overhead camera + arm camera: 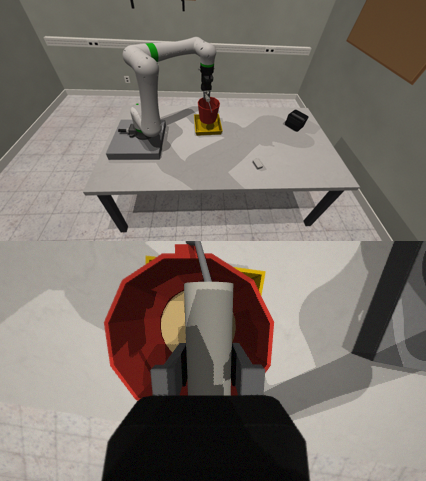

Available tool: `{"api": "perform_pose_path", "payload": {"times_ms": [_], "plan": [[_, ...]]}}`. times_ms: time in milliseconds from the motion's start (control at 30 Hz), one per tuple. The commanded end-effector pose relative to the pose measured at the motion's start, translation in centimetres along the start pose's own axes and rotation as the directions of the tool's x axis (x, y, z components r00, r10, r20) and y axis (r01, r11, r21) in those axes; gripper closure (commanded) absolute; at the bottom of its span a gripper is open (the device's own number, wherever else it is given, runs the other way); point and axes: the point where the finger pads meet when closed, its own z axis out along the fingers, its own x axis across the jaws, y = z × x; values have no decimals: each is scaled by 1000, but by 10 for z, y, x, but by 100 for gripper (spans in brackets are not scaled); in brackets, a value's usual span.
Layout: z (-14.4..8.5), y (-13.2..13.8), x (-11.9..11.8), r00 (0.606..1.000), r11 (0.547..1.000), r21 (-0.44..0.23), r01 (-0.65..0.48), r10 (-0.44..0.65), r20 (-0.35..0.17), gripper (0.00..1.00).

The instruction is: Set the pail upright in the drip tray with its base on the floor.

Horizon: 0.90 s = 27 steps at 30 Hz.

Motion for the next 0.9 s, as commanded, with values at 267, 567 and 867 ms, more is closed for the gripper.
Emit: {"api": "perform_pose_path", "payload": {"times_ms": [267, 567, 867], "plan": [[0, 0, 0, 1000, 1000, 0, 0, 0, 2, 100], [2, 0, 0, 1000, 1000, 0, 0, 0, 2, 100], [6, 0, 0, 1000, 1000, 0, 0, 0, 2, 100]]}}
